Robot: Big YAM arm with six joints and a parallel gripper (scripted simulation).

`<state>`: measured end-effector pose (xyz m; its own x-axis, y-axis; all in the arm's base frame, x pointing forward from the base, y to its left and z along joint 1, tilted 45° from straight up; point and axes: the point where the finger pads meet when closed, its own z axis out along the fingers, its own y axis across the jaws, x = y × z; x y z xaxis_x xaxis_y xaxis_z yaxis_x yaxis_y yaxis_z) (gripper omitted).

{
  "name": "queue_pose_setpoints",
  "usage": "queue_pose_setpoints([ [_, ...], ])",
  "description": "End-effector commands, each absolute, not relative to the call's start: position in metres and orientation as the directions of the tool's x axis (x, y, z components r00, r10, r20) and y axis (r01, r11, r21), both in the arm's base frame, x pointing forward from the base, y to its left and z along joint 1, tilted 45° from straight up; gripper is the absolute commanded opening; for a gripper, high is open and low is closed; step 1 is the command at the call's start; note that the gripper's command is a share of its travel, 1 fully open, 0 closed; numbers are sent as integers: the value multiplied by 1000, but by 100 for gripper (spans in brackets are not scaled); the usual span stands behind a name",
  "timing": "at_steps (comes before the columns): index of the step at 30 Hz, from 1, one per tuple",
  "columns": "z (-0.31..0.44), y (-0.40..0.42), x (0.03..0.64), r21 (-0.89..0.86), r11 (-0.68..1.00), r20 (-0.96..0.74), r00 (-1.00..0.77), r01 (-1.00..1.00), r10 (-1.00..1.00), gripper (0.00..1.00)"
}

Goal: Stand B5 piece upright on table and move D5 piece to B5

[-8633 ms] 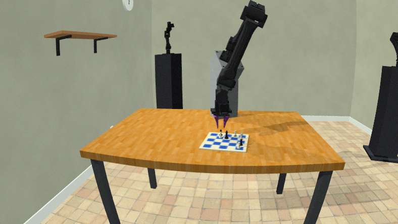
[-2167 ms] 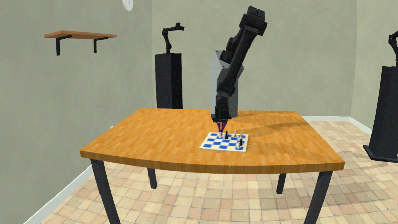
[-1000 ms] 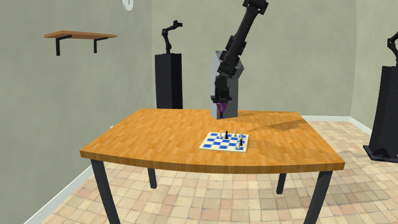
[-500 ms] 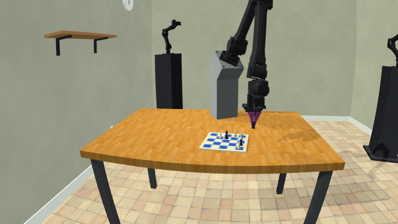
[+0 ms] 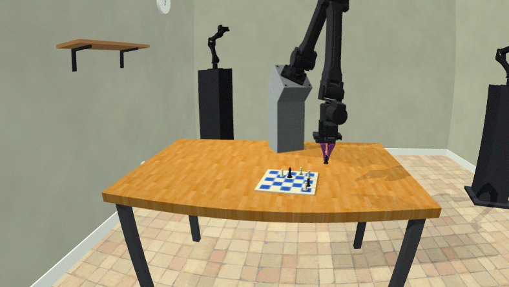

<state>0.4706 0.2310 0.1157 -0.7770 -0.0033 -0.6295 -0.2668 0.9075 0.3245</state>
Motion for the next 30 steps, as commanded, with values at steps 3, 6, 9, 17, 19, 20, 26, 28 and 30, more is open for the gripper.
queue_pose_setpoints([
  [3, 120, 236, 481, 339, 905, -640, -769, -258, 20, 0],
  [6, 118, 238, 482, 338, 904, -639, -769, -260, 18, 0],
  [9, 112, 244, 484, 338, 903, -639, -769, -266, 12, 0],
  [17, 85, 258, 502, 337, 904, -636, -771, -264, 12, 0],
  [19, 78, 262, 507, 337, 904, -636, -772, -265, 11, 0],
  [20, 74, 264, 510, 337, 904, -635, -772, -264, 11, 0],
  [26, 61, 268, 521, 337, 905, -634, -773, -258, 16, 0],
  [28, 56, 274, 523, 337, 904, -634, -774, -264, 10, 0],
  [30, 53, 275, 526, 337, 904, -633, -774, -262, 12, 0],
])
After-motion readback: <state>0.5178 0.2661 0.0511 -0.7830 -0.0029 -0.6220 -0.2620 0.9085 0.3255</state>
